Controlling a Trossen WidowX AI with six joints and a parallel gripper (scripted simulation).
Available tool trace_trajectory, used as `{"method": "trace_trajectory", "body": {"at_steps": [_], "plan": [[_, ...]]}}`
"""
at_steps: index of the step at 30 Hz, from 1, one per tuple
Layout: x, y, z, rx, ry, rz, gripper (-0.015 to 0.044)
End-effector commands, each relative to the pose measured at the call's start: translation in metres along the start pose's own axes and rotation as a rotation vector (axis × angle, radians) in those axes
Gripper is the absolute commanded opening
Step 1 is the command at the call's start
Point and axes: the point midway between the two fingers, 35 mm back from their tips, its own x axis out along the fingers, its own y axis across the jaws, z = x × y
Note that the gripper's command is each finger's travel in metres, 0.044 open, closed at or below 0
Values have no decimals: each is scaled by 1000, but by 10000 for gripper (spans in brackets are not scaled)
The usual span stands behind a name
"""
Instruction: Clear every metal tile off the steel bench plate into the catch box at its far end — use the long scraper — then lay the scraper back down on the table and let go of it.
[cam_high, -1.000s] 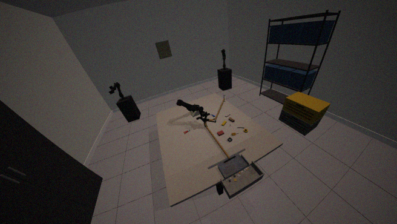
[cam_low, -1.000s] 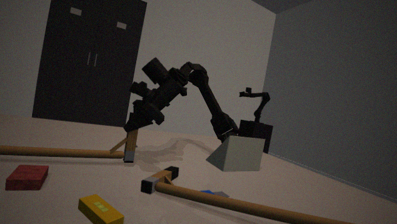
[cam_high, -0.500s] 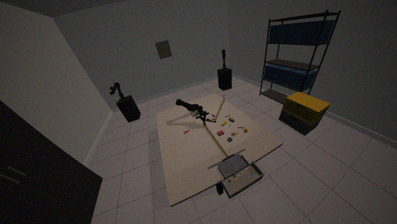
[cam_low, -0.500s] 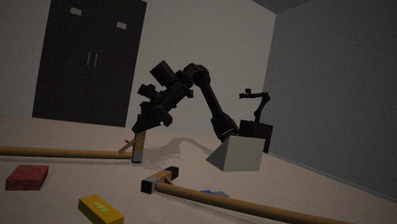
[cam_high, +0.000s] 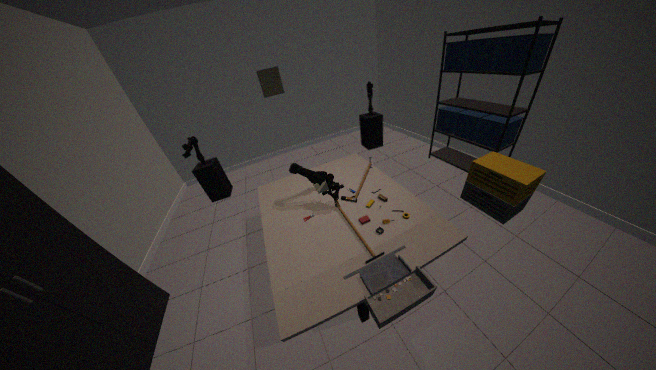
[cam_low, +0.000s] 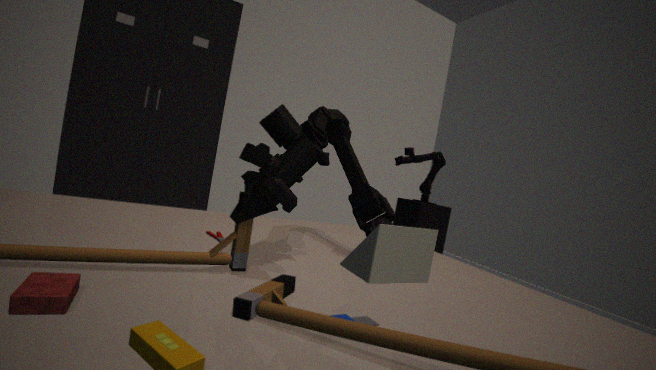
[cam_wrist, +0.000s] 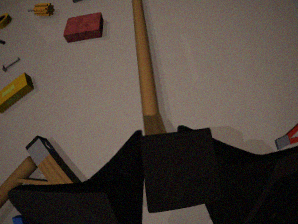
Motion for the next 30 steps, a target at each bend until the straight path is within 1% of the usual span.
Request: {"method": "trace_trajectory", "body": {"at_steps": [1,12,30], "plan": [[-5,-1,-4,9,-8,-3,0],[-13,-3,-21,8,-10,-3,0],[-11,-2,-20,-1,-5,0,0]]}}
